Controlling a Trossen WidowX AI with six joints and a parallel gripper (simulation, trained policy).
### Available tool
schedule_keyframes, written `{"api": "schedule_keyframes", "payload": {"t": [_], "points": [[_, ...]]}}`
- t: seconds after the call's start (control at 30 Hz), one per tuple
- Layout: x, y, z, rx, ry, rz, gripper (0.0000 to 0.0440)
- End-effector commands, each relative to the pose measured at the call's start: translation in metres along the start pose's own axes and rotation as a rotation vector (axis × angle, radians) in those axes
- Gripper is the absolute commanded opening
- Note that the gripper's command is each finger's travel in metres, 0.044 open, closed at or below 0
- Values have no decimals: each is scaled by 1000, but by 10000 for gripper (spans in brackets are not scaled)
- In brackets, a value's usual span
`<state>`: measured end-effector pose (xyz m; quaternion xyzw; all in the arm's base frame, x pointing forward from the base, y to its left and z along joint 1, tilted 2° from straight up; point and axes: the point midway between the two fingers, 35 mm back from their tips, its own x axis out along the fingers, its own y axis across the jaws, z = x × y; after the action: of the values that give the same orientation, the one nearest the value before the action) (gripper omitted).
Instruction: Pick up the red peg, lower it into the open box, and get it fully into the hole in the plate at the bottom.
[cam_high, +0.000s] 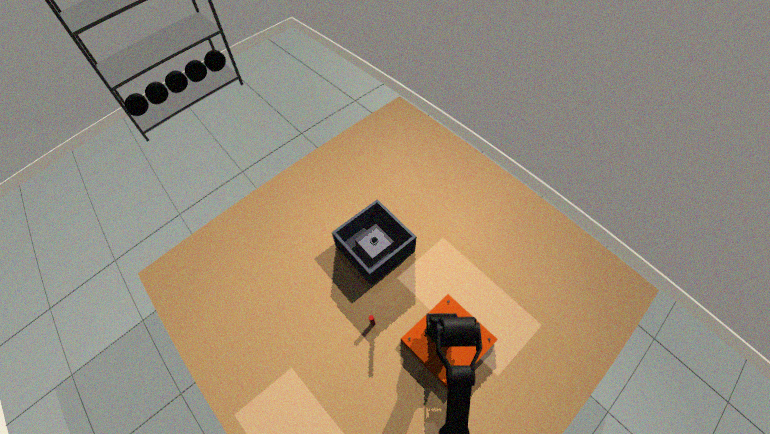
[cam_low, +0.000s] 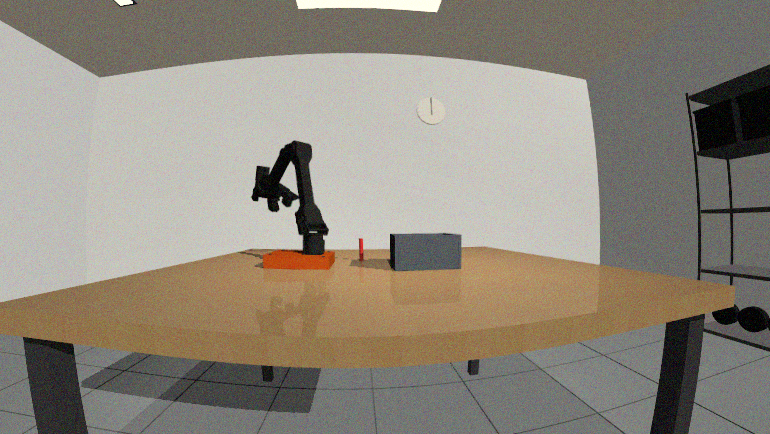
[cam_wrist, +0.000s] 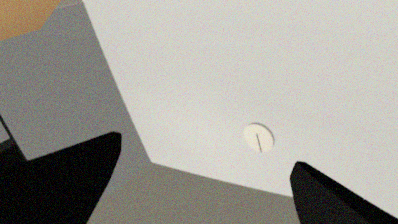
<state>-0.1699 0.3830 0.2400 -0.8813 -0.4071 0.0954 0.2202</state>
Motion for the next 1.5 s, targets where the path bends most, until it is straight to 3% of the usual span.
{"api": "schedule_keyframes", "payload": {"t": [0.0,0.07,0.27,0.7,1.07,1.47], "points": [[3,0,-4,20,0,-2,420],[10,2,-11,66,0,-7,440],[53,24,-30,270,-10,6,440],[128,113,-57,714,-63,178,440],[150,184,-73,1061,-33,378,440],[151,252,-87,1415,81,602,440]]}}
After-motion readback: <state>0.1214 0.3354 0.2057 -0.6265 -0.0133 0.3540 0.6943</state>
